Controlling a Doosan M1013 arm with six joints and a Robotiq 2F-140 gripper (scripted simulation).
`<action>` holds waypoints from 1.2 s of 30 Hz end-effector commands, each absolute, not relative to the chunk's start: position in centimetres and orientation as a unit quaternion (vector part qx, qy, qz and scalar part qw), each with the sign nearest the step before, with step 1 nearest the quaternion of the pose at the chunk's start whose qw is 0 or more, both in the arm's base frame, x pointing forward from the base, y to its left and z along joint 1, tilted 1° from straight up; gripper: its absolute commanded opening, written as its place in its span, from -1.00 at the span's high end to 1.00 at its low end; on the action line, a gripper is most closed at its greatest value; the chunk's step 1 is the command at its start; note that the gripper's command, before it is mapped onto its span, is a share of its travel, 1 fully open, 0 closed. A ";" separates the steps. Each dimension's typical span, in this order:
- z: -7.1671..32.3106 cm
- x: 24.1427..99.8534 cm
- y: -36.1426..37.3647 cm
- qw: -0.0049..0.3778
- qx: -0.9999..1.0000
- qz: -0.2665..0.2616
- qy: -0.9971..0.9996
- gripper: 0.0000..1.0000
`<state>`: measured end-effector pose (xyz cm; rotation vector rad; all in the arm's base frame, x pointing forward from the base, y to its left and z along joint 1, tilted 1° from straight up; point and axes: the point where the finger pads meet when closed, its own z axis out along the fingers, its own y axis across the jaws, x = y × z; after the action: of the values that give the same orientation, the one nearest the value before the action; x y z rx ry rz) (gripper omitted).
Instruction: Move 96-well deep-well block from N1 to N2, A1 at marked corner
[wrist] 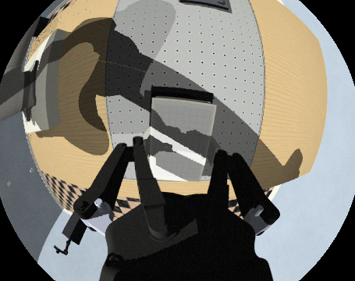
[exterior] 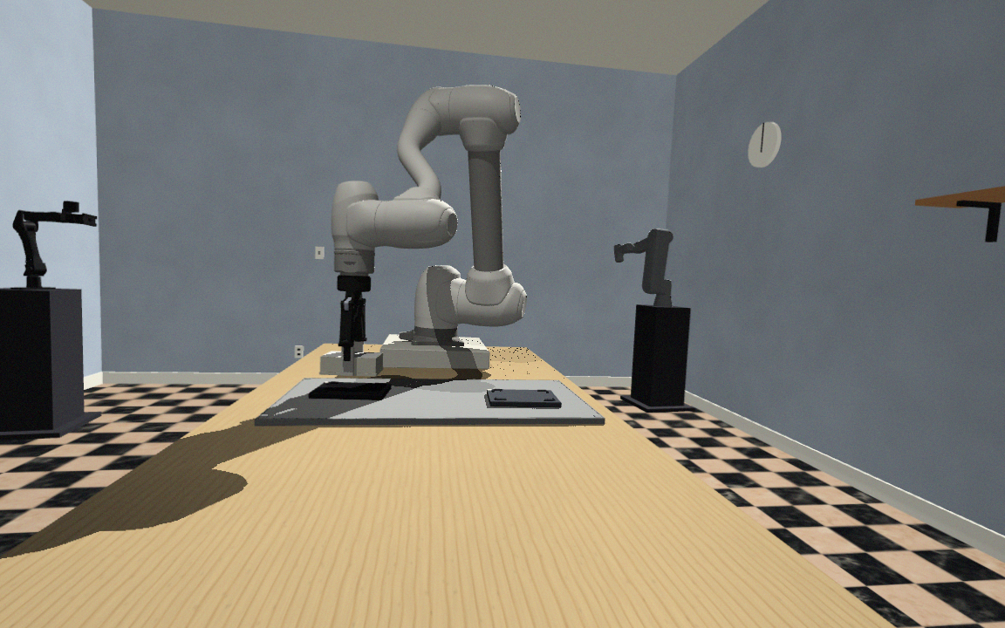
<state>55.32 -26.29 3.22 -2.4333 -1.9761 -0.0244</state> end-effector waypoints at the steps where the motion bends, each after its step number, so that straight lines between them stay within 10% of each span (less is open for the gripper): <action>1: 3.8 55.3 -26.3 0.003 -0.776 -0.008 -0.630 1.00; 36: 6.2 55.3 -26.3 0.003 -0.776 -0.008 -0.630 1.00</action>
<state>55.30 -26.33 6.23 -2.4333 -1.9760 -0.0244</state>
